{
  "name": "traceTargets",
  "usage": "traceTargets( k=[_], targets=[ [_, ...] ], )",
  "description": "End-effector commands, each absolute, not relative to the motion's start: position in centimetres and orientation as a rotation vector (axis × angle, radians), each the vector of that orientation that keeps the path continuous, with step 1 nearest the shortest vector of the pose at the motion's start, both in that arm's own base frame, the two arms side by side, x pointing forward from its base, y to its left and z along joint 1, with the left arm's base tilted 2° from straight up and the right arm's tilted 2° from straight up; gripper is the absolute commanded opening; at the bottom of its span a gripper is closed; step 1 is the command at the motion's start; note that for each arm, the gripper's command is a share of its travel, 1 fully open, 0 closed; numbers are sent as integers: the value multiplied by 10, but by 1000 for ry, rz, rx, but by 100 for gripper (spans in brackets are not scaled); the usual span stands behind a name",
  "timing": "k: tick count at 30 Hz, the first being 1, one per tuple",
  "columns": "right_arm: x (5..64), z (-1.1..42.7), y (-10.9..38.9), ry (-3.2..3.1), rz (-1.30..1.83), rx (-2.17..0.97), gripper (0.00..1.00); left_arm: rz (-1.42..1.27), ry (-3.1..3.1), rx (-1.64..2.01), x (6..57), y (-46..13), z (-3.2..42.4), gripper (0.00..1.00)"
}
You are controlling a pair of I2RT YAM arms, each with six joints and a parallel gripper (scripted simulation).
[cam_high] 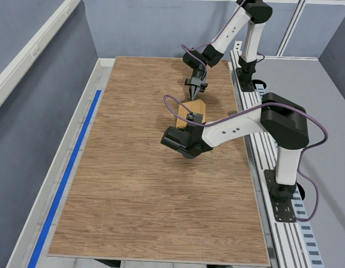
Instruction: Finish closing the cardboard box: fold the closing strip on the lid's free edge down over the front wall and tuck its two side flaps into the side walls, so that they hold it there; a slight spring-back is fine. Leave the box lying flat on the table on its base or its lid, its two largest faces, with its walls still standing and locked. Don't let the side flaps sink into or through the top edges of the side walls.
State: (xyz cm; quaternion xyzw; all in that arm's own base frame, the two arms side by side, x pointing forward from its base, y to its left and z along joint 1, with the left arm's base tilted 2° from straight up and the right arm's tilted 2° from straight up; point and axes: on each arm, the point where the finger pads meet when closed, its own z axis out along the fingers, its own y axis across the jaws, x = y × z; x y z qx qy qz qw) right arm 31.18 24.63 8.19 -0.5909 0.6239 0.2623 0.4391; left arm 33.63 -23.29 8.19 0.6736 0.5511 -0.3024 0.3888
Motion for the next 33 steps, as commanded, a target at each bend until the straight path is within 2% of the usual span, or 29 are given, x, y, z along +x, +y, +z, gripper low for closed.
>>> traceTargets(
  k=[1,33],
  targets=[
    [309,94,253,1466,621,-1484,1,-728,1284,1727,333,-246,102,1],
    [313,96,253,1368,492,-1505,1,-605,1178,1734,337,-246,103,1]
  ],
)
